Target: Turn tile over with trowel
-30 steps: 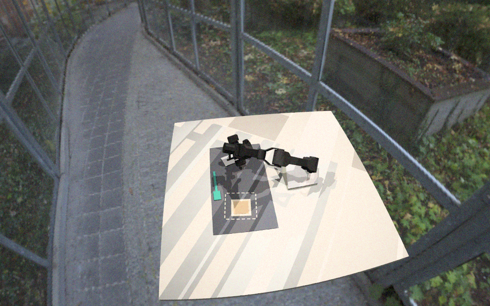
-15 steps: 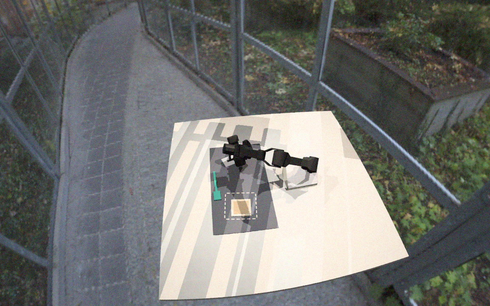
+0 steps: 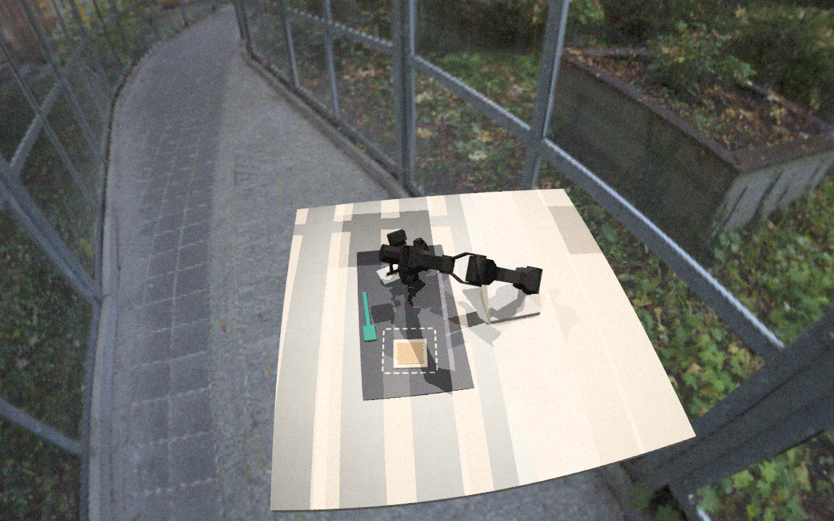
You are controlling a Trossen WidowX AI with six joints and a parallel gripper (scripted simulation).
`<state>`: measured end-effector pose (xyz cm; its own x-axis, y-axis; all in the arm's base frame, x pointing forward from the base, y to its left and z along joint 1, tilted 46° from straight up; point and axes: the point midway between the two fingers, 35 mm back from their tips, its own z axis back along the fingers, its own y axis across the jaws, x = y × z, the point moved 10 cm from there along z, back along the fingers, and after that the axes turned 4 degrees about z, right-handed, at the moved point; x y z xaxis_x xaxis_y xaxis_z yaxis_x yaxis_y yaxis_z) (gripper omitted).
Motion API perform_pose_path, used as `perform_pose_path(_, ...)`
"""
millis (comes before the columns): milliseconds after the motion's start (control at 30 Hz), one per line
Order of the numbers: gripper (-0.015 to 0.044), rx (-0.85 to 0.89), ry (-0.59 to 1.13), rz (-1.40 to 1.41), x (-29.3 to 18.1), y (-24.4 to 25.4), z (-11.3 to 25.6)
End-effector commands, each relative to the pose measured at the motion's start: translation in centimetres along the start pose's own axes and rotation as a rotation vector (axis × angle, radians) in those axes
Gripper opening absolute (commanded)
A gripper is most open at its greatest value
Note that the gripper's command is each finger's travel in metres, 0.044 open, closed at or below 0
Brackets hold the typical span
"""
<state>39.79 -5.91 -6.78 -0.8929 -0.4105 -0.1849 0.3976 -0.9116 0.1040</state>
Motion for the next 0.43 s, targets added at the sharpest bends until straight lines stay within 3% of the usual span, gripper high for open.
perform_pose_path(0, 0.03, -0.001, -0.006, -0.001, 0.1, 0.0, 1.3)
perform_pose_path(400, 0.03, -0.003, -0.005, 0.0, 0.5, 0.4, 5.5)
